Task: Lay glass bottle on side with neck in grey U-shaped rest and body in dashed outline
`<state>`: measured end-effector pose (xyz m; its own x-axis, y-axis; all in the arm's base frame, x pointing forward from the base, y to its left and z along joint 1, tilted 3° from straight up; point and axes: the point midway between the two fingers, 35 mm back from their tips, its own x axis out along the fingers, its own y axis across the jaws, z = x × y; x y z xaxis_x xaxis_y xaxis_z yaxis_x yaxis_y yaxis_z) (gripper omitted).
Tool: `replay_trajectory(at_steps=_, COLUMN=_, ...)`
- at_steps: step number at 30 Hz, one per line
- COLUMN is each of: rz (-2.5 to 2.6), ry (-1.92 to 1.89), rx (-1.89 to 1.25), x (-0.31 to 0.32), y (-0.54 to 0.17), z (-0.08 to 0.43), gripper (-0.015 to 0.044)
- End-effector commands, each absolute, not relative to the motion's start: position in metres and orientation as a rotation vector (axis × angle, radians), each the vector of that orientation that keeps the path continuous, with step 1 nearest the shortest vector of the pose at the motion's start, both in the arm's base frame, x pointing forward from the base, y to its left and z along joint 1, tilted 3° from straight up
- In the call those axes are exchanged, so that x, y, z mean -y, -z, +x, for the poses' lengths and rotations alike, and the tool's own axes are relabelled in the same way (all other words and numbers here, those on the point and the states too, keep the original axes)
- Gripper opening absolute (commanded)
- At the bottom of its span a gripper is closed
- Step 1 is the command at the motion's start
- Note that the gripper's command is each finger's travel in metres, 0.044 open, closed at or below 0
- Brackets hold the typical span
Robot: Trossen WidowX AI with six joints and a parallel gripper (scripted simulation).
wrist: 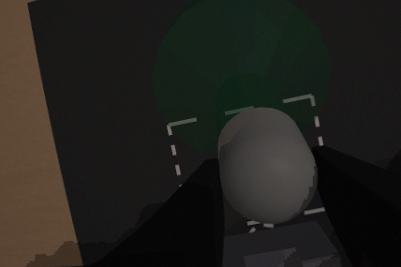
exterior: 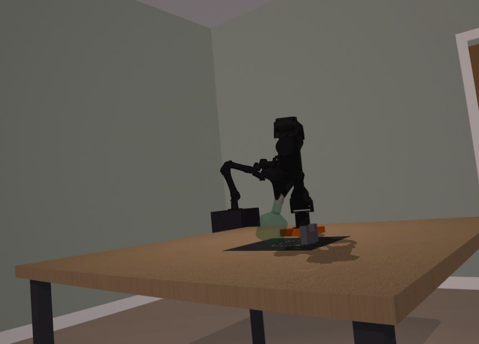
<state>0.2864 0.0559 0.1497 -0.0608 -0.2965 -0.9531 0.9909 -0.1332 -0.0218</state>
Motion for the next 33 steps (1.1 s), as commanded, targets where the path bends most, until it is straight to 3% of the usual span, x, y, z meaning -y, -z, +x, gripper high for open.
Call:
replay_trajectory(at_steps=1, rz=1.056, ry=1.457, rx=-0.956, x=-0.066, y=-0.149, z=0.287, gripper=0.0125)
replay_trajectory(at_steps=33, rz=1.005, ry=1.491, rx=-0.885, x=-0.086, y=-0.144, z=0.288, gripper=0.0125)
